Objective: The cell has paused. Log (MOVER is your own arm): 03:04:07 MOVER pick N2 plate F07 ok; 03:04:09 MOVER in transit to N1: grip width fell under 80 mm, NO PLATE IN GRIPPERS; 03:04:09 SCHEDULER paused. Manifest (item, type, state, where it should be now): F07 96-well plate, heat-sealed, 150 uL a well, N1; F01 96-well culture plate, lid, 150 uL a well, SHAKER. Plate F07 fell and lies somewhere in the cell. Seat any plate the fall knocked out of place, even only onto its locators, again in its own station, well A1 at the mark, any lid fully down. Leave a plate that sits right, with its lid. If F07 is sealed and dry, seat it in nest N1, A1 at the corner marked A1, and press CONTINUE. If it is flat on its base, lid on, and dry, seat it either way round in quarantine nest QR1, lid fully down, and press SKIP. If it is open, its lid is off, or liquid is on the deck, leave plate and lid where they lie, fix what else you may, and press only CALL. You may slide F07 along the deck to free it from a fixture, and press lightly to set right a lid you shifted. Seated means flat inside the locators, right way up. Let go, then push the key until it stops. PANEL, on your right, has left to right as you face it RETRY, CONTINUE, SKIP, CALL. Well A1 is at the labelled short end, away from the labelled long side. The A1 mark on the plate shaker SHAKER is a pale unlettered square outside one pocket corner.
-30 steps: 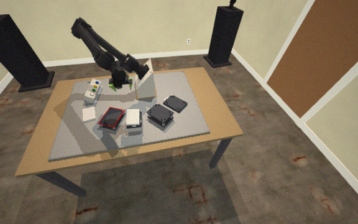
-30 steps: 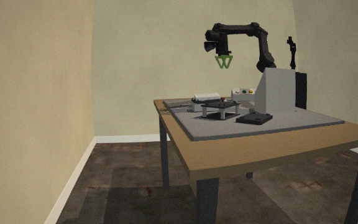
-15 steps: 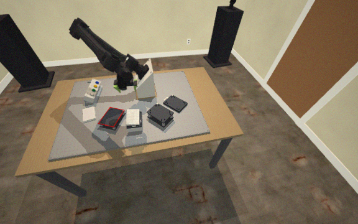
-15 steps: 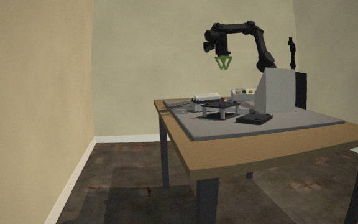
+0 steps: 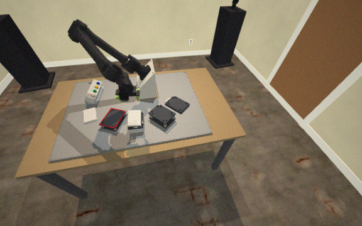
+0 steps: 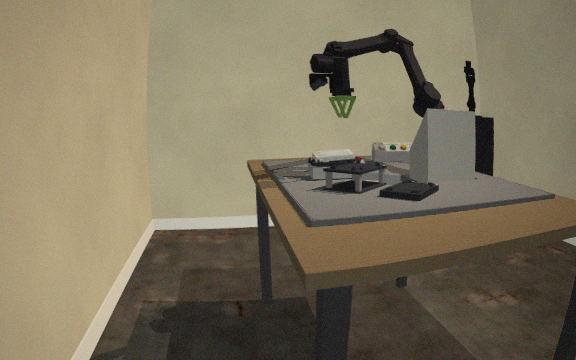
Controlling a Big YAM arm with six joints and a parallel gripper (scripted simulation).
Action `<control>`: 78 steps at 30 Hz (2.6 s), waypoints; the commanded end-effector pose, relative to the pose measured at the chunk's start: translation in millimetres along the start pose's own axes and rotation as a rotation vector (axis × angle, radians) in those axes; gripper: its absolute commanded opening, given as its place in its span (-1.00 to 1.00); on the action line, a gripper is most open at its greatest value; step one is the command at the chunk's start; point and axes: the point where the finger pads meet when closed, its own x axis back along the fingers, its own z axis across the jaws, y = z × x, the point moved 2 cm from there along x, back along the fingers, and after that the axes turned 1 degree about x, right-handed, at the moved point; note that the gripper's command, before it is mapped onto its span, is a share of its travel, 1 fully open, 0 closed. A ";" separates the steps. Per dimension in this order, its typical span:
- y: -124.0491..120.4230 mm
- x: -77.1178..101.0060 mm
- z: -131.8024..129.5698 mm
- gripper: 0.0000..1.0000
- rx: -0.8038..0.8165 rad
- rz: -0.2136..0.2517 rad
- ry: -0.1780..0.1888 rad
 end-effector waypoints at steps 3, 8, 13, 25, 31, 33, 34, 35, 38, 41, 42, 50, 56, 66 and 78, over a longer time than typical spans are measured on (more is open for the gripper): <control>44.2 1.2 -5.9 1.00 -0.013 -0.034 0.008; 67.8 -7.1 -4.6 1.00 -0.013 -0.033 0.006; 82.0 -12.0 -3.9 1.00 -0.013 -0.033 0.006; 109.5 -19.3 2.9 1.00 0.002 -0.033 0.006; 109.5 -19.3 2.9 1.00 0.002 -0.033 0.006; 109.5 -19.3 2.9 1.00 0.002 -0.033 0.006; 109.5 -19.3 2.9 1.00 0.002 -0.033 0.006; 109.5 -19.3 2.9 1.00 0.002 -0.033 0.006; 109.5 -19.3 2.9 1.00 0.002 -0.033 0.006; 109.5 -19.3 2.9 1.00 0.002 -0.033 0.006; 109.5 -19.3 2.9 1.00 0.002 -0.033 0.006; 109.5 -19.3 2.9 1.00 0.002 -0.033 0.006; 109.5 -19.3 2.9 1.00 0.002 -0.033 0.006; 109.5 -19.3 2.9 1.00 0.002 -0.033 0.006; 109.5 -19.3 2.9 1.00 0.002 -0.033 0.006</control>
